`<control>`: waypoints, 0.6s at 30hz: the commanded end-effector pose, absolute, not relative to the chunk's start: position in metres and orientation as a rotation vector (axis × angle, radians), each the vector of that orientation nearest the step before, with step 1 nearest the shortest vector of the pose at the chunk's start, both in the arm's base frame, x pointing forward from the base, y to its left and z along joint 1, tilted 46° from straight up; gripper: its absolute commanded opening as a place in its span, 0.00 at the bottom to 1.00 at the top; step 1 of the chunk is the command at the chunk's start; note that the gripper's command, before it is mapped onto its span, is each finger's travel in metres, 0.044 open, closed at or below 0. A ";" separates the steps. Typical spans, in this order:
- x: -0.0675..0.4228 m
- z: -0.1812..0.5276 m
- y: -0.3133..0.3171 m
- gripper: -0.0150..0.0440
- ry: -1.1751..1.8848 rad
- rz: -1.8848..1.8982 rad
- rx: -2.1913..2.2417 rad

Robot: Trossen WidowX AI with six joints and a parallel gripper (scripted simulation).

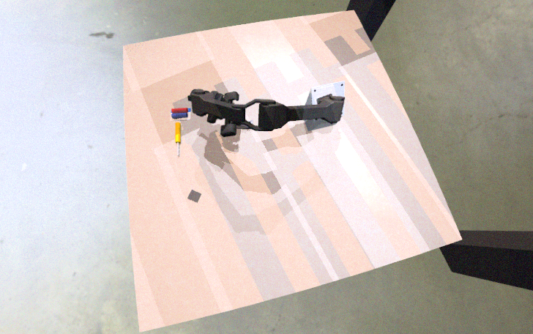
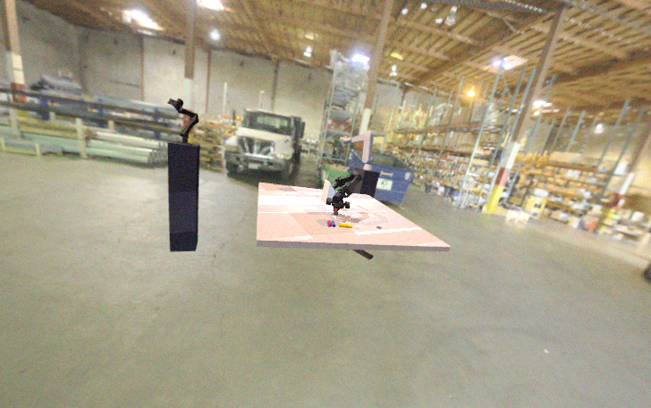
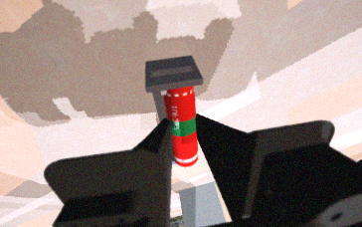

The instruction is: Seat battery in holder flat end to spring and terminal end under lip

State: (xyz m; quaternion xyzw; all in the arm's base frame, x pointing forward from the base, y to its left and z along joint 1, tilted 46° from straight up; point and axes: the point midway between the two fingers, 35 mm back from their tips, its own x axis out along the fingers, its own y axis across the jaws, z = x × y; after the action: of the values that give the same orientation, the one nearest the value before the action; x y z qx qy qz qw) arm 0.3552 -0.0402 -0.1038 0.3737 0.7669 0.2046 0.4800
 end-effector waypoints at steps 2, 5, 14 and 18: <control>0.358 -0.106 -0.040 0.36 1.843 0.485 0.909; 0.358 -0.106 -0.040 0.36 1.835 0.478 0.908; 0.358 -0.107 -0.039 0.36 1.809 0.458 0.908; 0.358 -0.108 -0.039 0.36 1.798 0.449 0.908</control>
State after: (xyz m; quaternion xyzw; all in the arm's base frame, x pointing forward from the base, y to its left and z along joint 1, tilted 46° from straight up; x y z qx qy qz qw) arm 0.3540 -0.0385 -0.1061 0.3776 0.7543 0.1896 0.5025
